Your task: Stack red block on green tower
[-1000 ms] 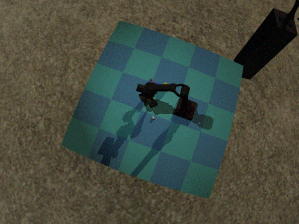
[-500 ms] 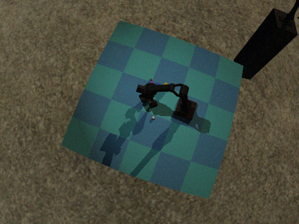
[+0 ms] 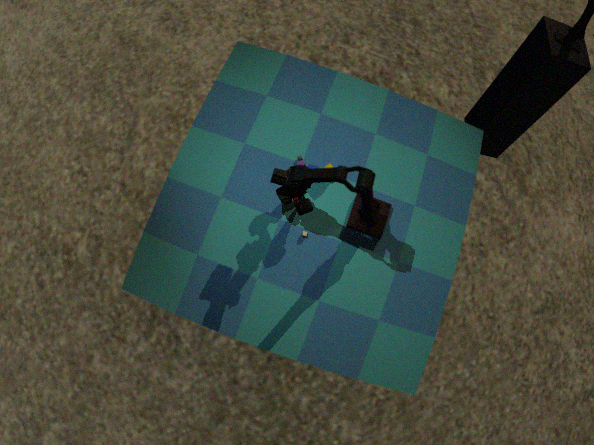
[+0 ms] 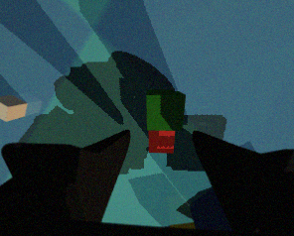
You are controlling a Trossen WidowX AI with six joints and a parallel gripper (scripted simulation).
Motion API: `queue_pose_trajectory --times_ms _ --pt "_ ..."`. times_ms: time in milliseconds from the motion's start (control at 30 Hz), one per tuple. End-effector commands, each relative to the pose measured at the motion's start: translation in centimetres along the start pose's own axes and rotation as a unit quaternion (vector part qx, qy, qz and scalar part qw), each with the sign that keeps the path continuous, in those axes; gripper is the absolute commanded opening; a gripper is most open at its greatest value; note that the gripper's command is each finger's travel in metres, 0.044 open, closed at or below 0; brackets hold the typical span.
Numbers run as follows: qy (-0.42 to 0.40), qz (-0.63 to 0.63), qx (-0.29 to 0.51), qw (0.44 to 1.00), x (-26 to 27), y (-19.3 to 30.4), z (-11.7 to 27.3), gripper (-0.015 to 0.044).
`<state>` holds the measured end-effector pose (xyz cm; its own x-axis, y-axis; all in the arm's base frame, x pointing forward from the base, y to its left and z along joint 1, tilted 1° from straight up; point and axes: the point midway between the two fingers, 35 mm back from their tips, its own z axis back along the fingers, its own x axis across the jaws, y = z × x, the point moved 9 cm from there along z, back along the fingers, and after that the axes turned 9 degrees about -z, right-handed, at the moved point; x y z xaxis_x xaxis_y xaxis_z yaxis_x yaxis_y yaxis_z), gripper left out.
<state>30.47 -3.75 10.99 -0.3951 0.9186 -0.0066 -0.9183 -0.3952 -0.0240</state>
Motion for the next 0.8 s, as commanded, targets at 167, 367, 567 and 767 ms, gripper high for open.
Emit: queue_pose_trajectory --times_ms 167,367,567,767 --pt "-0.001 -0.001 -0.001 1.000 0.0 0.0 0.0 0.0072" --pt "-0.001 -0.001 -0.001 1.000 0.0 0.0 0.0 0.0032" --pt "-0.001 -0.001 -0.001 1.000 0.0 0.0 1.0 0.0000" --pt "-0.001 -0.001 -0.001 1.000 0.0 0.0 4.0 0.0000"
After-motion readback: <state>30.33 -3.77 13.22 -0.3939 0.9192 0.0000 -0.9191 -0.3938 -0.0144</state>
